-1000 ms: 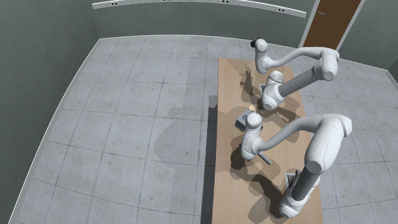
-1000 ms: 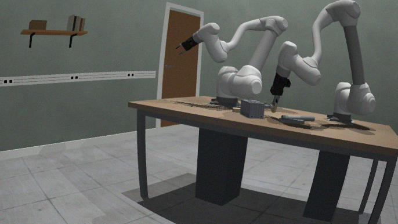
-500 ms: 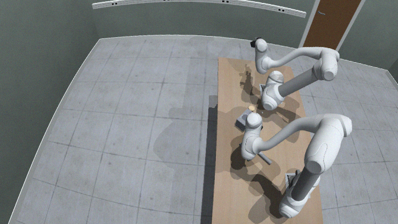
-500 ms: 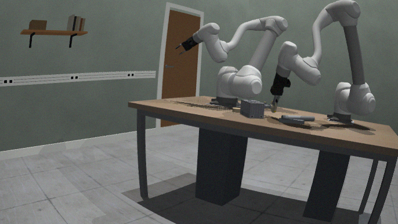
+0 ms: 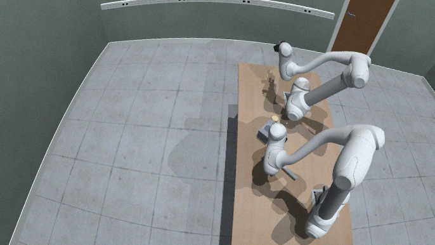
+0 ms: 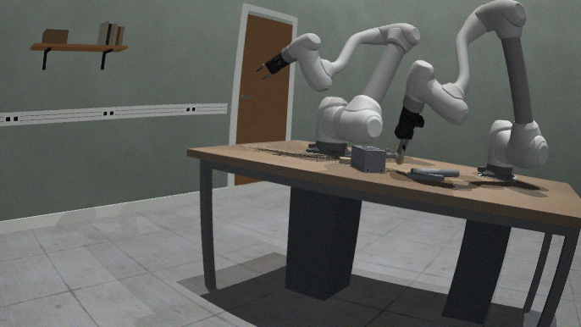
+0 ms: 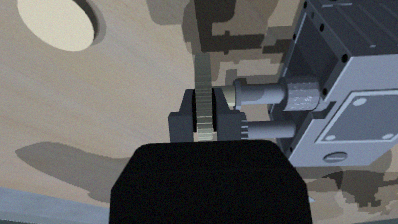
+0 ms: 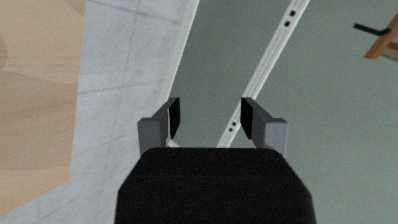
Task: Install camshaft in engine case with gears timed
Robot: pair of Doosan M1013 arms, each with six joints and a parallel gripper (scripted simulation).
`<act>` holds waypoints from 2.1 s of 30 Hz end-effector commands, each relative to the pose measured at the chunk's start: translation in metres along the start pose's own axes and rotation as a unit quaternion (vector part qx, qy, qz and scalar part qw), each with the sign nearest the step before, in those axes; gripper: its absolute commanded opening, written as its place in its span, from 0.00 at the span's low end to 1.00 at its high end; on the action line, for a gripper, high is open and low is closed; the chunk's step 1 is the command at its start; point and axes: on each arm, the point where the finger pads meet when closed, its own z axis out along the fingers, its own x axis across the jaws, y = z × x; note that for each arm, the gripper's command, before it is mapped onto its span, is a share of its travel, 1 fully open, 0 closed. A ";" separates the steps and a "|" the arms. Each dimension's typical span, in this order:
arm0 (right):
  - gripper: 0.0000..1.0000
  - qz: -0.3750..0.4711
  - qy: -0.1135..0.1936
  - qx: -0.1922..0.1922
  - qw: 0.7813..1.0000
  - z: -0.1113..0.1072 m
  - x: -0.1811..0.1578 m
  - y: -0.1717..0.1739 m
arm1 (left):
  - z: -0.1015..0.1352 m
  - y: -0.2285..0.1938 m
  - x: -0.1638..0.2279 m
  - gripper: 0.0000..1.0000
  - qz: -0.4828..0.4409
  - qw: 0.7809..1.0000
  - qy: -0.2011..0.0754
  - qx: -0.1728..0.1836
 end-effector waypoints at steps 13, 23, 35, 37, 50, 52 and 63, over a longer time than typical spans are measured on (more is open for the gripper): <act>1.00 0.000 0.000 0.000 1.000 0.000 0.000 0.000 | -0.001 0.000 0.004 0.29 0.000 1.000 0.001 0.000; 1.00 0.000 0.000 0.000 1.000 0.000 0.000 0.000 | -0.001 0.000 0.012 0.29 0.000 1.000 0.001 0.000; 1.00 0.000 0.000 0.000 1.000 0.000 0.000 0.000 | -0.001 0.000 0.020 0.29 0.000 1.000 0.001 0.000; 1.00 0.000 0.000 0.000 1.000 0.000 0.000 0.000 | -0.001 0.000 0.021 0.29 0.000 1.000 0.001 0.000; 1.00 0.000 0.000 0.000 1.000 0.000 0.000 0.000 | -0.001 0.000 0.022 0.29 0.000 1.000 0.001 0.000; 1.00 0.000 0.000 0.000 1.000 0.000 0.000 0.000 | -0.001 0.000 0.022 0.29 0.000 1.000 0.001 0.000; 1.00 0.000 0.000 0.000 1.000 0.000 0.000 0.000 | -0.001 0.000 0.022 0.29 0.000 1.000 0.001 0.000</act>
